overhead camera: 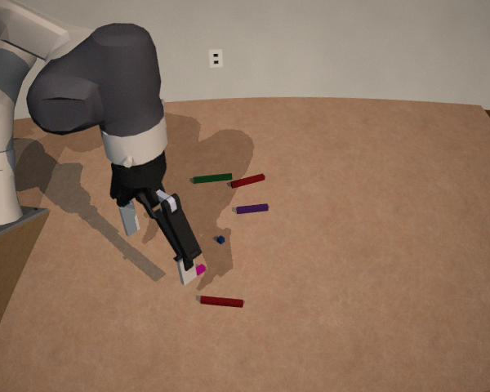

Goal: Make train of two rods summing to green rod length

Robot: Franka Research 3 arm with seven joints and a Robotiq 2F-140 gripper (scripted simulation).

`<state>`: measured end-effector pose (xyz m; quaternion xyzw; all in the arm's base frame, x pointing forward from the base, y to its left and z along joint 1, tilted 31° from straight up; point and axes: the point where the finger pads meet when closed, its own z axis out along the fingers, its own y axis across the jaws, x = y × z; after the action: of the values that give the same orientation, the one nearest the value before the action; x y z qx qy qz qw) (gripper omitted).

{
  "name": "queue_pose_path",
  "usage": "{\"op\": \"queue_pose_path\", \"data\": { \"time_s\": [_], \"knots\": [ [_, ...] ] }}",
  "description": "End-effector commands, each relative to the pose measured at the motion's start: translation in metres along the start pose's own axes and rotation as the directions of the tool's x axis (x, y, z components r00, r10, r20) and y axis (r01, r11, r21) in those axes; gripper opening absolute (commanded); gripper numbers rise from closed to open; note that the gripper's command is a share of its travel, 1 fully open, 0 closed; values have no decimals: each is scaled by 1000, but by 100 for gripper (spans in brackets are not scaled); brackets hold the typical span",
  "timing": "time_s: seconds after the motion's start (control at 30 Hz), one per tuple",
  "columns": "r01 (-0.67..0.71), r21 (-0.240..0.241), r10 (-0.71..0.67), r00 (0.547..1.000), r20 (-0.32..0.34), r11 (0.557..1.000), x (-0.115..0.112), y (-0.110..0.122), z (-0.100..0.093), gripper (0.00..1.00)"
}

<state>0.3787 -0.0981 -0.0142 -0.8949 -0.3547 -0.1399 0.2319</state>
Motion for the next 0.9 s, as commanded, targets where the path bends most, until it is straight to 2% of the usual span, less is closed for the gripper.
{"op": "queue_pose_path", "data": {
  "time_s": [0.0, 0.6, 0.7, 0.87],
  "knots": [
    [-3, -3, 3, 1000, -2, 1000, 1, 1, -1, 100],
    [-10, -5, 10, 1000, -3, 1000, 1, 2, -2, 100],
    [-53, -18, 53, 999, -6, 998, 3, 6, -9, 100],
    [-217, -64, 216, 976, -24, 974, 10, 21, -35, 100]
  ]
}}
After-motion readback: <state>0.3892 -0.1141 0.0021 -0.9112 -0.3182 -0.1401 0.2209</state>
